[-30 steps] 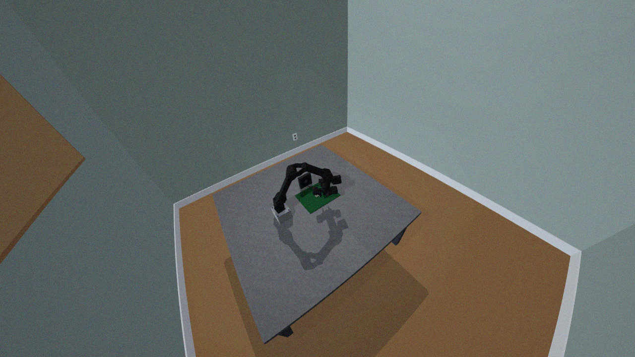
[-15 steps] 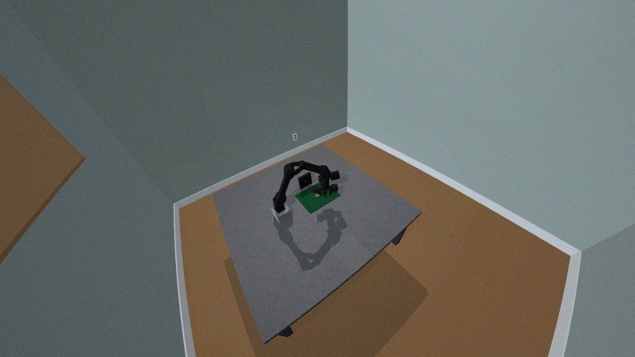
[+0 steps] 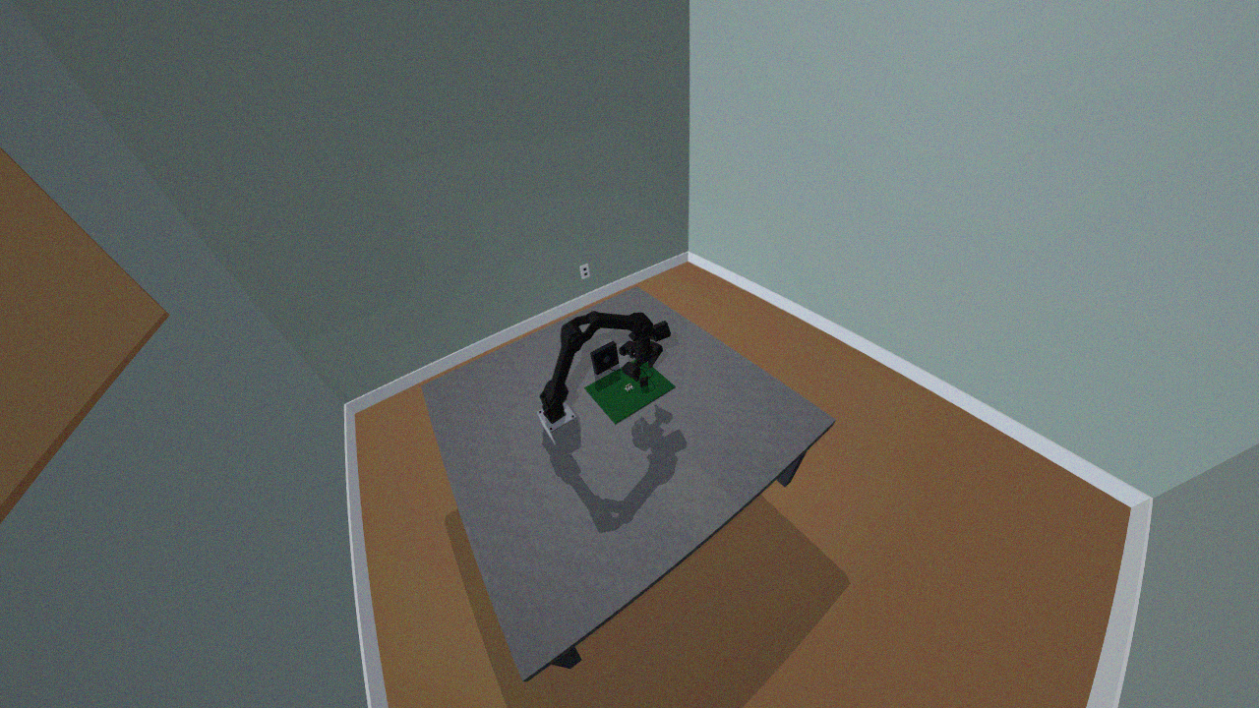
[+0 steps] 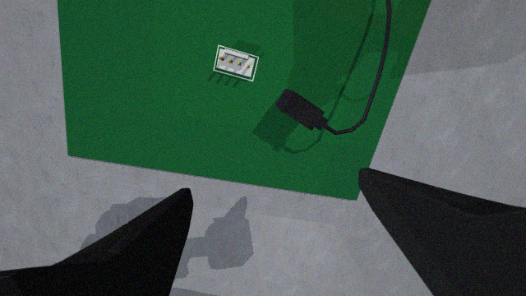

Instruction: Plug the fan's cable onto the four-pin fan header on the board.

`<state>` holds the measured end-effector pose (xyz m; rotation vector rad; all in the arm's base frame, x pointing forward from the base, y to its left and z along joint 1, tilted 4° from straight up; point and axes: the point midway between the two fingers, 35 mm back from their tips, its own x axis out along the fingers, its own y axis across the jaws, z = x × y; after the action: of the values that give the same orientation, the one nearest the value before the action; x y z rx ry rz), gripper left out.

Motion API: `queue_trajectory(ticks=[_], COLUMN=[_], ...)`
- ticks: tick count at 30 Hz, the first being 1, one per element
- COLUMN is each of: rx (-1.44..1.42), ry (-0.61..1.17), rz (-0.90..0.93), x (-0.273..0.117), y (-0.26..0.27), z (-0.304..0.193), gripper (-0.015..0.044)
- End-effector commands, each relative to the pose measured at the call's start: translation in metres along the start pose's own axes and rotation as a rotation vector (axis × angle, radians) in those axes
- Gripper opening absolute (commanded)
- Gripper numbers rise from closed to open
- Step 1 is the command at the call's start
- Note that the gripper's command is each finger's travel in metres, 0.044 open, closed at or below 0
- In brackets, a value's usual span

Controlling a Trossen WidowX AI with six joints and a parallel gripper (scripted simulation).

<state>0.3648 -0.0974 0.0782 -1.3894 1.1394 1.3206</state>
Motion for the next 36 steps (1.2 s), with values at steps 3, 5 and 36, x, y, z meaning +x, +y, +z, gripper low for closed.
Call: queue_trajectory(ticks=[3,5,36], rx=[-0.914,-0.914,-0.914], ry=[0.042,0.042,0.042], rz=[0.002,0.002,0.003], x=[-0.051,-0.051,0.049], y=[-0.024,-0.024,-0.026], z=[0.034,0.034,0.03], gripper=[0.044,0.044,0.044])
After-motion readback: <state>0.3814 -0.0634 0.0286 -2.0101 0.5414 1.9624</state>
